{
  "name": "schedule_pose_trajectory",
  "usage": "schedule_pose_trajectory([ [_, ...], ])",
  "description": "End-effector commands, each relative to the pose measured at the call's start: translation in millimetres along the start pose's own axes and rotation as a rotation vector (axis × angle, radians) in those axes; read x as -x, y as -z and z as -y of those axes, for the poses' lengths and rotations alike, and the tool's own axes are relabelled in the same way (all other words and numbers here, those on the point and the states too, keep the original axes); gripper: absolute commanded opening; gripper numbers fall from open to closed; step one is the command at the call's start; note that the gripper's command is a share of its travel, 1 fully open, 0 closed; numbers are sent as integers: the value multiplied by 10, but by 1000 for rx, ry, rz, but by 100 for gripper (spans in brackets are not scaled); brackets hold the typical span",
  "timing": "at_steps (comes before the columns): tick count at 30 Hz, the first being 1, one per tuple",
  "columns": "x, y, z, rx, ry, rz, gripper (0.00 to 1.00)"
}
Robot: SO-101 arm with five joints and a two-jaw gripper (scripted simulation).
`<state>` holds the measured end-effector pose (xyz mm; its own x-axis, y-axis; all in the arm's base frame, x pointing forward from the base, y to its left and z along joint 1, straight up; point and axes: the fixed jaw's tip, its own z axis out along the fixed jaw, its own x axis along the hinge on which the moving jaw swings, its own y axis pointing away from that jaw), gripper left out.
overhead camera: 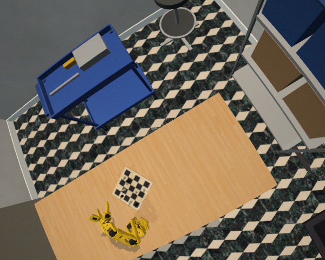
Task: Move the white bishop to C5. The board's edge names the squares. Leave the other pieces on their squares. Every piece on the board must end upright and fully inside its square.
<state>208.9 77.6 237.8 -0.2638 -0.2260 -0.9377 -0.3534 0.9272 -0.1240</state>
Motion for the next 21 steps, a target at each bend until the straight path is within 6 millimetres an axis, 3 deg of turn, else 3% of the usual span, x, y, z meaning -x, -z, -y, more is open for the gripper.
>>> schedule_pose_trajectory([
  [1, -116, 125, 89, -42, -31, -42, 55],
  [12, -429, 499, 271, -170, -141, -140, 46],
  [21, -607, 680, 311, -234, -201, -186, 42],
])
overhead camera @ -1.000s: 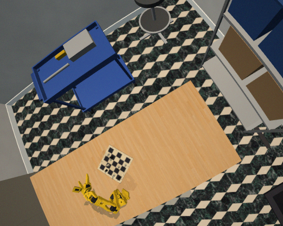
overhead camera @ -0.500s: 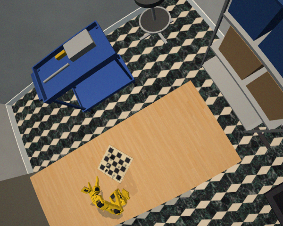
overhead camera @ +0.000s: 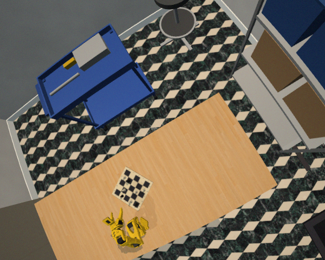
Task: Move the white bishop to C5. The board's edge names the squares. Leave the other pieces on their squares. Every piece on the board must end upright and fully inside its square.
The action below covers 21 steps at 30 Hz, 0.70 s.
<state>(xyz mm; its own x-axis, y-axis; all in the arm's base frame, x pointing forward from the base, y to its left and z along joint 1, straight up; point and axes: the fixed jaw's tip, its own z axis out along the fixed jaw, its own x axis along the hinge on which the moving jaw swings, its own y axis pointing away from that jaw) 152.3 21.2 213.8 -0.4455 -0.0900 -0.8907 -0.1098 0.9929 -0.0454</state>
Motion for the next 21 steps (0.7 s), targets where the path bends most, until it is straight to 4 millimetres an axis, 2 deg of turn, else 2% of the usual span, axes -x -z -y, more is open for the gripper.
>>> schedule_pose_trajectory([
  [1, -131, 71, 59, -39, -35, -34, 41],
  [7, -189, 109, 82, -57, -53, -47, 40],
  [21, -192, 111, 83, -58, -54, -48, 40],
])
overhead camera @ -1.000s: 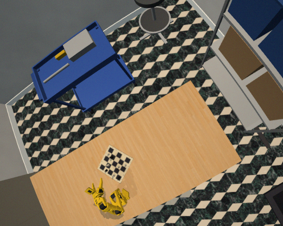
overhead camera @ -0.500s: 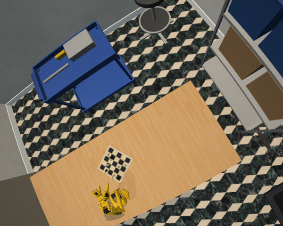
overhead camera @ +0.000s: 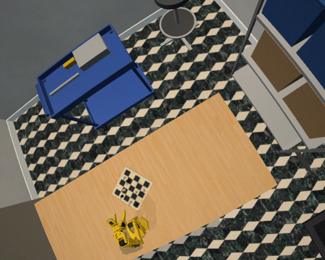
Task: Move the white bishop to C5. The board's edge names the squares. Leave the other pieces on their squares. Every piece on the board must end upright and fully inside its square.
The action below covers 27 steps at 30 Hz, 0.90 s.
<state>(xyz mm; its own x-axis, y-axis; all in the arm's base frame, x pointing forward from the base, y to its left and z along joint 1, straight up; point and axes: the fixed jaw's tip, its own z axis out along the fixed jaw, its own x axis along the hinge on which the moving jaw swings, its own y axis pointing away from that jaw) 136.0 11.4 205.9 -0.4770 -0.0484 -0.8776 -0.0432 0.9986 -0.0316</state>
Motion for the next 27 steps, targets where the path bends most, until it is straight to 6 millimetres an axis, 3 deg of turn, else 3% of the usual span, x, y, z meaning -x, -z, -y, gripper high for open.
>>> schedule_pose_trajectory([
  [1, -39, -7, 9, -5, -10, -16, 40],
  [27, 32, -45, 48, -26, -24, -56, 38],
])
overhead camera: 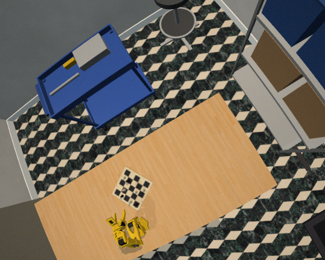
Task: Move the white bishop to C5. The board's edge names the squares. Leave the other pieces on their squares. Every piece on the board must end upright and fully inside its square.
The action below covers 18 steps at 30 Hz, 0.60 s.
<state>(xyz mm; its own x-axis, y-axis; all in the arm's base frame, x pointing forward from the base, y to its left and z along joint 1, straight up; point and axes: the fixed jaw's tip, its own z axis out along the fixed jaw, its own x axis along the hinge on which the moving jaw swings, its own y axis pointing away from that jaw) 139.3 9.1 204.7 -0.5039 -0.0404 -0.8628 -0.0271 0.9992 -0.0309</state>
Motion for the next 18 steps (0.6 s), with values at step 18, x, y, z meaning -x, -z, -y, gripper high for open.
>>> schedule_pose_trajectory([
  [18, 380, -623, 452, -149, -139, -311, 21],
])
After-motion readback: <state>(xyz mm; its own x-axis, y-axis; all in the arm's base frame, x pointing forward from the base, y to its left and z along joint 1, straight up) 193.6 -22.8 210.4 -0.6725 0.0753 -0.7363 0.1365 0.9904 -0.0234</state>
